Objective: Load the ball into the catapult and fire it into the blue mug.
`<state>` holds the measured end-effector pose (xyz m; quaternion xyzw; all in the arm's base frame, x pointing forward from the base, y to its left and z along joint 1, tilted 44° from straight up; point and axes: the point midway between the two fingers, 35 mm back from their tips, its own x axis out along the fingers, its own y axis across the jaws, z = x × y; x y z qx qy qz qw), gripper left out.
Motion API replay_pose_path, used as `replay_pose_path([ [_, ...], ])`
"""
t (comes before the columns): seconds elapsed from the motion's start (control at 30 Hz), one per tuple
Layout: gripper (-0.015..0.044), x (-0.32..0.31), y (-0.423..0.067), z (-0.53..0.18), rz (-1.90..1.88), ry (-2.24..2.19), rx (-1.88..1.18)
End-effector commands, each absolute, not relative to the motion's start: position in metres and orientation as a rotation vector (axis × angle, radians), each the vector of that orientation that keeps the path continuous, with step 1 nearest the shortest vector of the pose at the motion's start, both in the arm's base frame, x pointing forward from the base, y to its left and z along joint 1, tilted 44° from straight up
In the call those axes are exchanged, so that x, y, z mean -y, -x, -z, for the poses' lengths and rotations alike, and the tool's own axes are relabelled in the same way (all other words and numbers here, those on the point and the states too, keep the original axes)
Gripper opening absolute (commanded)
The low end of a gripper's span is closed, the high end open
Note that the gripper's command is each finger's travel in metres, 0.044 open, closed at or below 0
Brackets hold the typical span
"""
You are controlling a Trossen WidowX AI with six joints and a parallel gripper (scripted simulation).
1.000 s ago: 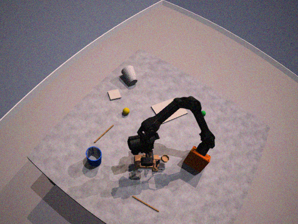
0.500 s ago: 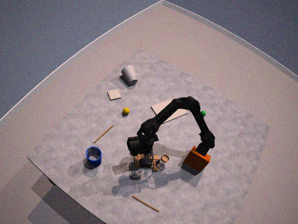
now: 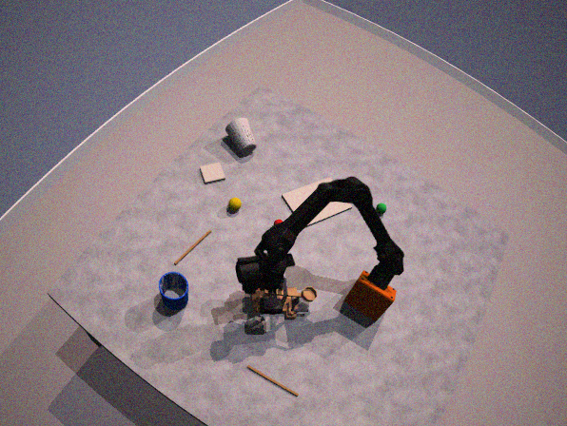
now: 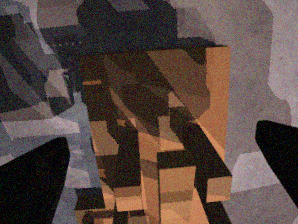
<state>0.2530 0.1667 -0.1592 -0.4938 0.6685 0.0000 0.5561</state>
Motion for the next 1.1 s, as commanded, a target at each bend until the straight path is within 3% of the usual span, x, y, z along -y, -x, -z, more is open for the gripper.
replay_pose_path([
  [0.0,0.0440,-0.157,-0.251,0.165,0.006,1.177,-1.590],
  [0.33,0.0440,-0.154,-0.251,0.168,0.007,1.177,-1.590],
  [0.7,0.0151,-0.158,-0.252,0.167,0.004,1.169,-1.585],
  [0.9,0.0111,-0.158,-0.252,0.167,0.004,1.169,-1.585],
  [1.07,0.0000,-0.190,-0.248,0.132,0.003,1.169,-1.584],
])
